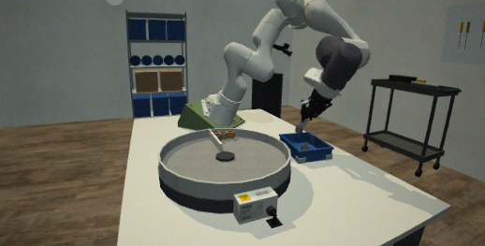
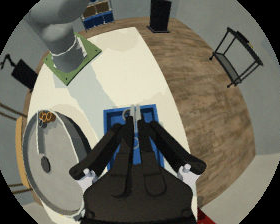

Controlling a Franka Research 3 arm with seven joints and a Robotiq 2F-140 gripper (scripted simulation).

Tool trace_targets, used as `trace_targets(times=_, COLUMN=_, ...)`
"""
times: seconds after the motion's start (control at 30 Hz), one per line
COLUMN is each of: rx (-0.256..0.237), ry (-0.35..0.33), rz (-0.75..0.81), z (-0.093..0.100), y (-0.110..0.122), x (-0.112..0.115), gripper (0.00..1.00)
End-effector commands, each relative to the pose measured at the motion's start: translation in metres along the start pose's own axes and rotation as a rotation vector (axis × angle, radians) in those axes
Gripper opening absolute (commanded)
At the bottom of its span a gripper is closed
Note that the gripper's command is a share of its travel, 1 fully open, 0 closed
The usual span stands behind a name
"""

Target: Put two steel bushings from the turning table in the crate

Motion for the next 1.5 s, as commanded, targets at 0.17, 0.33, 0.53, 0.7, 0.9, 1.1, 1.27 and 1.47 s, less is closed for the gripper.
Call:
trace_targets(times=0.17, rx=-0.004, ry=-0.027, rz=-0.01, z=-0.0024, y=-0.0033, x=0.0124, gripper=0.0)
trace_targets(times=0.33, rx=-0.004, ry=-0.027, rz=-0.01, z=-0.0024, y=-0.0033, x=0.0124, gripper=0.0)
trace_targets(times=0.53, rx=-0.004, ry=-0.027, rz=-0.01, z=-0.0024, y=-0.0033, x=0.0124, gripper=0.0)
trace_targets(times=0.7, rx=-0.004, ry=-0.027, rz=-0.01, z=-0.0024, y=-0.0033, x=0.0124, gripper=0.0)
trace_targets(times=0.9, rx=-0.004, ry=-0.027, rz=-0.01, z=-0.0024, y=-0.0033, x=0.0124, gripper=0.0)
trace_targets(times=1.1, rx=-0.004, ry=-0.027, rz=-0.01, z=-0.0024, y=-0.0033, x=0.0124, gripper=0.0)
trace_targets(times=1.27, rx=-0.004, ry=-0.027, rz=-0.01, z=-0.0024, y=-0.0033, x=0.0124, gripper=0.0)
trace_targets(times=1.47, rx=-0.004, ry=-0.027, rz=-0.01, z=-0.0034, y=-0.0054, x=0.0131, gripper=0.0)
Point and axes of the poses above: the point where the finger pads meet when closed, its own z axis back along the fingers, its own y axis across the jaws, x = y × z, the point moved 1 cm from there along z, back along the fingers, and after that the axes turned 13 degrees about z, right-handed, at the moved point
